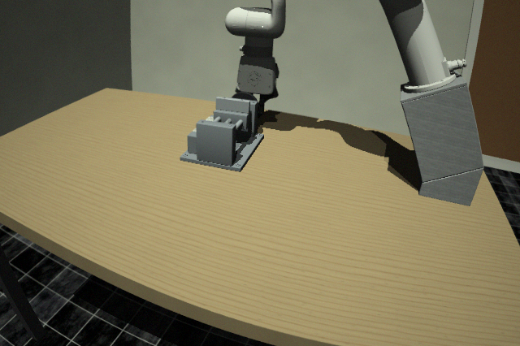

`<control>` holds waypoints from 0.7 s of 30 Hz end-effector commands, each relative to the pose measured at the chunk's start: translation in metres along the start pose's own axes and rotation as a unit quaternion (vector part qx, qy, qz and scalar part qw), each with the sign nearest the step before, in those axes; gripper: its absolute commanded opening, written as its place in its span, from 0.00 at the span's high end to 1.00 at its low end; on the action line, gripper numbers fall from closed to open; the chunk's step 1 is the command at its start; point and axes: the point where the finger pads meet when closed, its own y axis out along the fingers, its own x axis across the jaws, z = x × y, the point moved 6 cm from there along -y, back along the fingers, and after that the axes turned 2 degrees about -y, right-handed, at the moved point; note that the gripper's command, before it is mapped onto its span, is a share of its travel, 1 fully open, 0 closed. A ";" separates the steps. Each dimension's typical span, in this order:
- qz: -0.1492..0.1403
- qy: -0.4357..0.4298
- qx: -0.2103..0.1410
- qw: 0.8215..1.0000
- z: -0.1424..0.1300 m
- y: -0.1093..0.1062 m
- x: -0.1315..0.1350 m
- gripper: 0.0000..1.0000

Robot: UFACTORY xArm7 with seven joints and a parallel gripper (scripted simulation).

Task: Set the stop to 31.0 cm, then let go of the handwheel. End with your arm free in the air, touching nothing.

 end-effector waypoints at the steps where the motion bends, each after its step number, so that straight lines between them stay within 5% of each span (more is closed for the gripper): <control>1: 0.002 0.000 0.001 1.000 0.001 0.004 -0.007 0.94; 21: 0.002 0.000 0.001 1.000 0.002 0.006 -0.034 0.94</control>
